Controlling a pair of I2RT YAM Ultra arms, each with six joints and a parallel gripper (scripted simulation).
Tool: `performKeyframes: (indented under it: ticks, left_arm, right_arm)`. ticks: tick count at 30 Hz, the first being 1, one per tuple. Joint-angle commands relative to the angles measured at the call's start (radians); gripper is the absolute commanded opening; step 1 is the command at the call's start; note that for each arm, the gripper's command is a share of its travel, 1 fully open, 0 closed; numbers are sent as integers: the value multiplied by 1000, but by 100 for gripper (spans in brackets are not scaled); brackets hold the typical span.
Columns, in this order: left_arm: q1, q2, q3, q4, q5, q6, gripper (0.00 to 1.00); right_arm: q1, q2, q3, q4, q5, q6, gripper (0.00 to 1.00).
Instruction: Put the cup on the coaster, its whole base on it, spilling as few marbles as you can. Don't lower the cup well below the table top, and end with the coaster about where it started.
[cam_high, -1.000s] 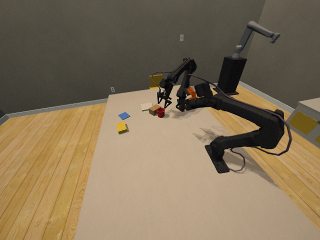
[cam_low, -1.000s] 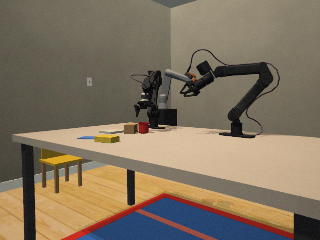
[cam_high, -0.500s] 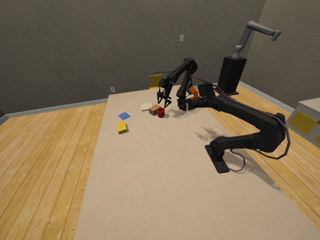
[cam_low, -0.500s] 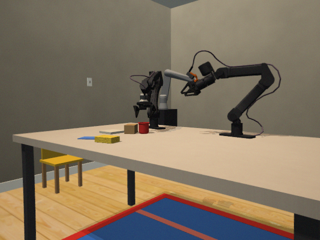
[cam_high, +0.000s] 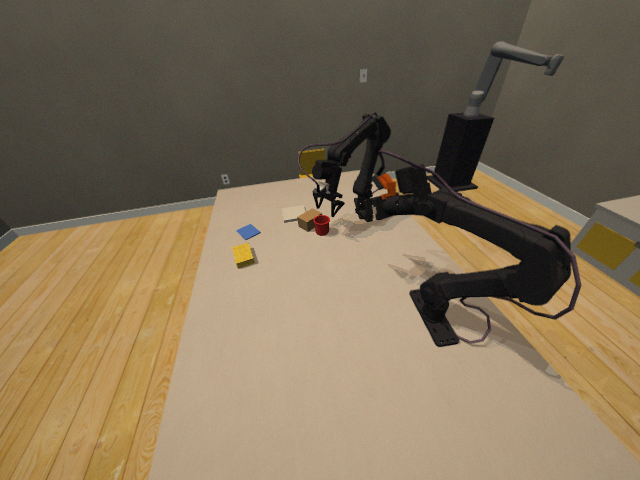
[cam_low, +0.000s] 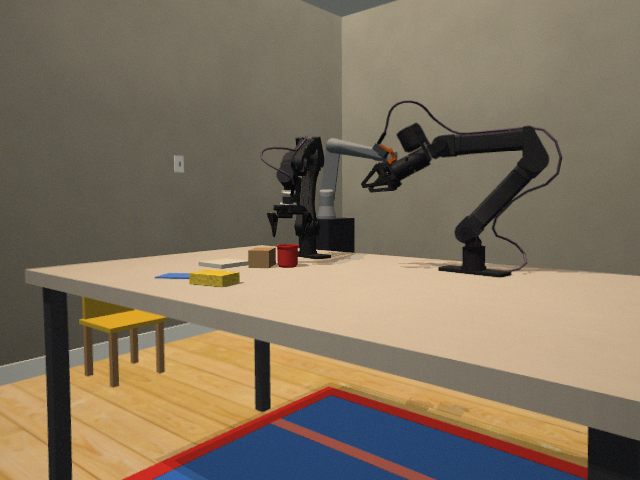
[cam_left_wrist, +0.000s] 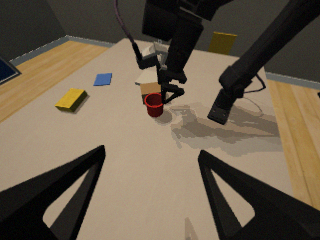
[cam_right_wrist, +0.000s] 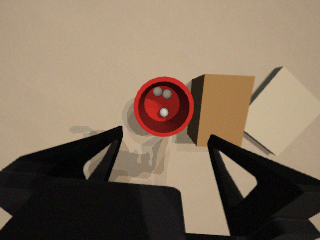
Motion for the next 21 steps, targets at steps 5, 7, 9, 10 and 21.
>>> performKeyframes:
  ticks: [5, 7, 9, 10, 21]
  left_arm:
    - [-7, -21, 8, 32, -8, -9, 100]
    - [-7, -21, 8, 32, -8, -9, 100]
    - [-7, -21, 8, 32, -8, -9, 100]
    - [-7, -21, 8, 32, -8, -9, 100]
    - [-7, -21, 8, 32, -8, -9, 100]
  right_arm:
    - [15, 239, 238, -193, -29, -143, 100]
    - [16, 265, 261, -213, -18, -148, 100]
    - [12, 296, 289, -238, -14, -151, 100]
    - [5, 316, 305, -251, -11, -154, 100]
    - [10, 408, 390, -279, -11, -165, 100]
